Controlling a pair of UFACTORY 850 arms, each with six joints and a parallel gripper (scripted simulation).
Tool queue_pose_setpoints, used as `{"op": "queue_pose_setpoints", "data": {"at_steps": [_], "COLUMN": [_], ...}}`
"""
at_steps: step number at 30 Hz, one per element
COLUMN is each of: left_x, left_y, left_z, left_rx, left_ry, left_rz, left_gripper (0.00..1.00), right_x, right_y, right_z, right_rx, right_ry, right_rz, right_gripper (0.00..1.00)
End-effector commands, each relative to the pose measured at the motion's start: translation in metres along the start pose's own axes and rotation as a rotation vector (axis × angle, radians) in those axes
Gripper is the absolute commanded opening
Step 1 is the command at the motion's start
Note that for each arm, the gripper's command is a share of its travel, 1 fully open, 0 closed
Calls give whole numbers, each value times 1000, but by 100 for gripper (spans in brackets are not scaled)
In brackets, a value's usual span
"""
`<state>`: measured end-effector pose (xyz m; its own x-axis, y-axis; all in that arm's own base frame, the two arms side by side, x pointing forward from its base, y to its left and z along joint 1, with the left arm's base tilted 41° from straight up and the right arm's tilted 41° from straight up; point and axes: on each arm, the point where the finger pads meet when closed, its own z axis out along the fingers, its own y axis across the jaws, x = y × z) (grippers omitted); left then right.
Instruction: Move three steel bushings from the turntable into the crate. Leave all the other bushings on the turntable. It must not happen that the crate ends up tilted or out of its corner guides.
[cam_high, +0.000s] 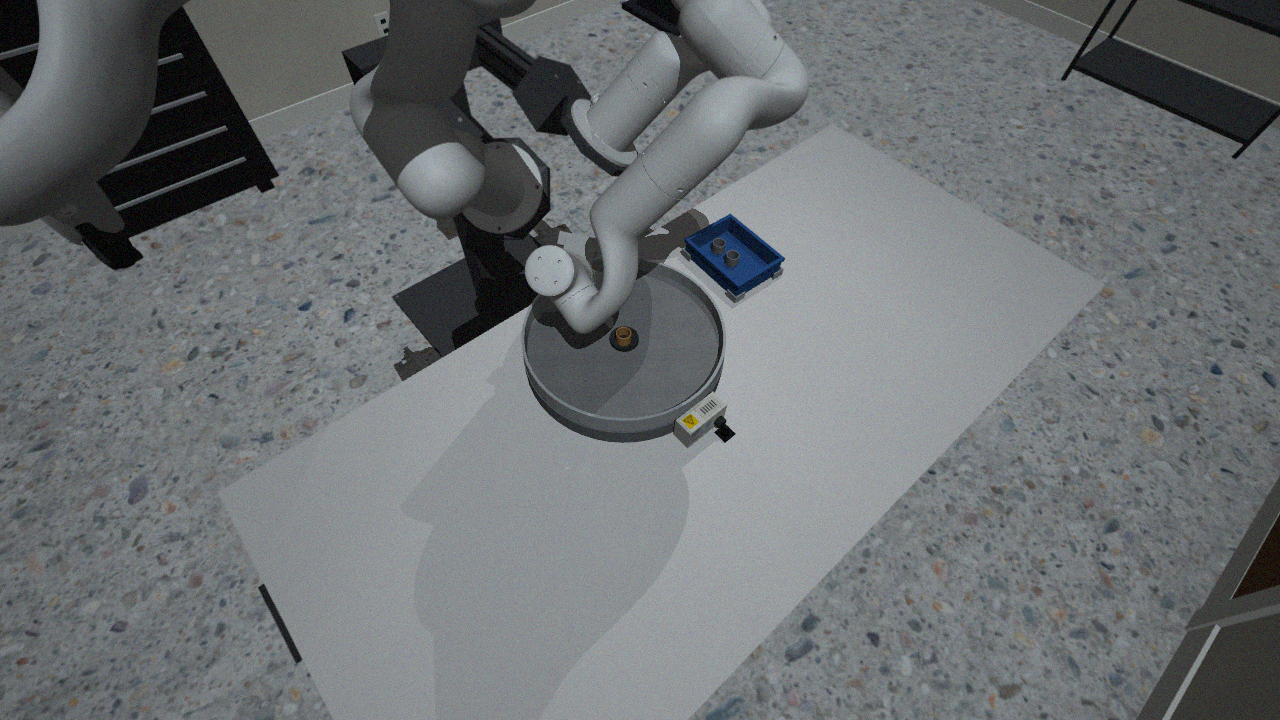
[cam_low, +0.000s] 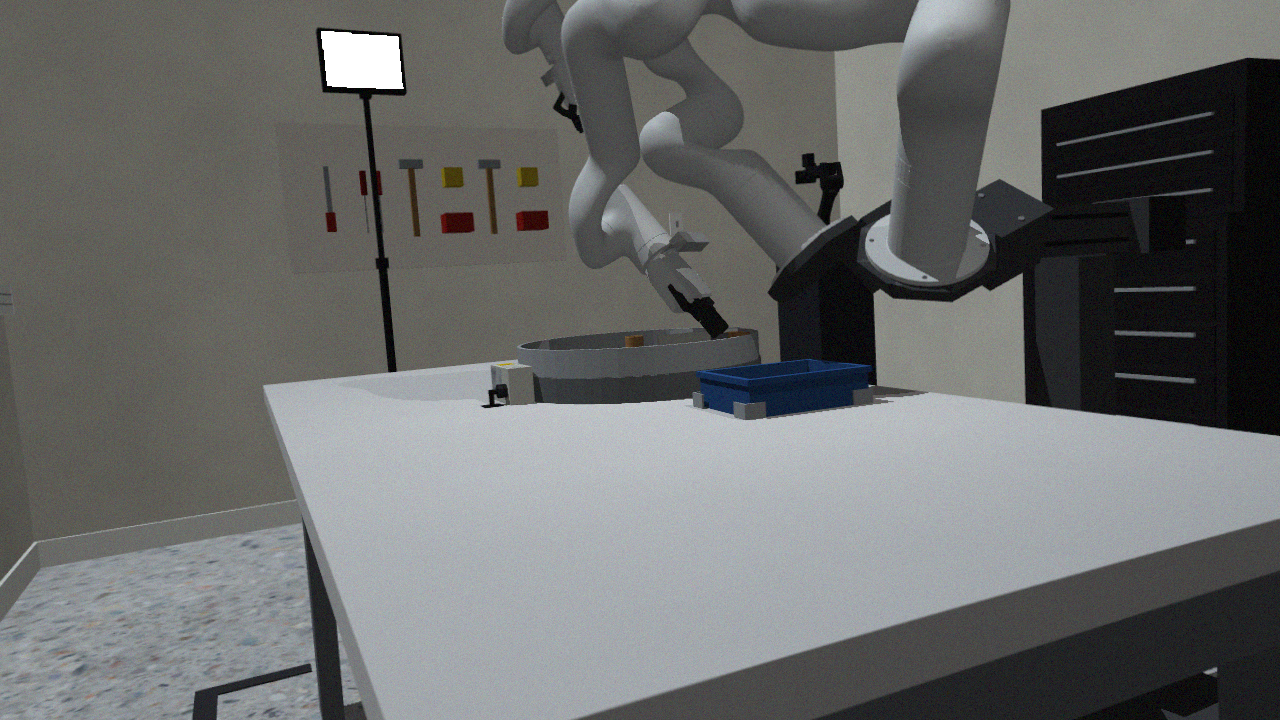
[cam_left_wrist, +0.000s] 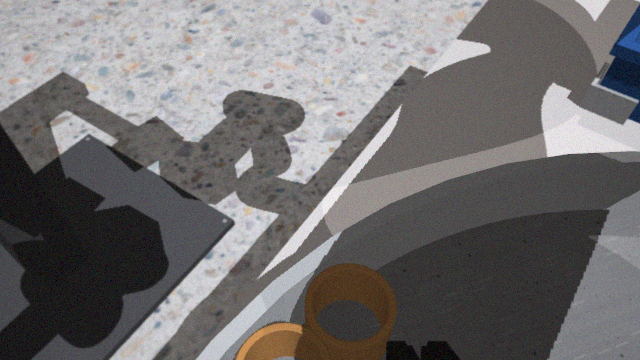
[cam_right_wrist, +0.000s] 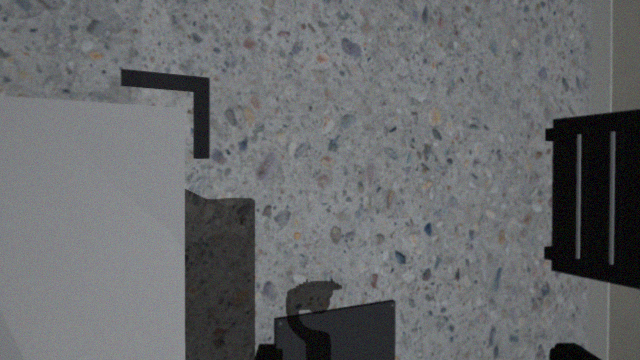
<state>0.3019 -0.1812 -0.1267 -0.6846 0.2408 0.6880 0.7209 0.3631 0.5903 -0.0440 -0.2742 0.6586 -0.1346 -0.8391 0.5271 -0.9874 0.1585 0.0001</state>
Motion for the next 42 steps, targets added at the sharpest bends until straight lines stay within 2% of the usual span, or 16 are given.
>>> {"op": "queue_pose_setpoints", "data": {"at_steps": [1,24,31,42], "left_x": [0,0,12,16], "left_y": [0,0,23,36], "left_z": [-1,-1,9,13], "left_rx": [2,2,2,2], "left_ry": [-3,-3,-2,-2], "left_rz": [0,0,0,0], "left_gripper": [0,0,0,0], "right_x": [0,0,0,0], "right_y": [0,0,0,0], "right_z": [-1,-1,-1,-1], "right_rx": [0,0,0,0], "right_ry": [2,2,2,2], "right_rz": [0,0,0,0], "right_gripper": [100,100,100,100]}}
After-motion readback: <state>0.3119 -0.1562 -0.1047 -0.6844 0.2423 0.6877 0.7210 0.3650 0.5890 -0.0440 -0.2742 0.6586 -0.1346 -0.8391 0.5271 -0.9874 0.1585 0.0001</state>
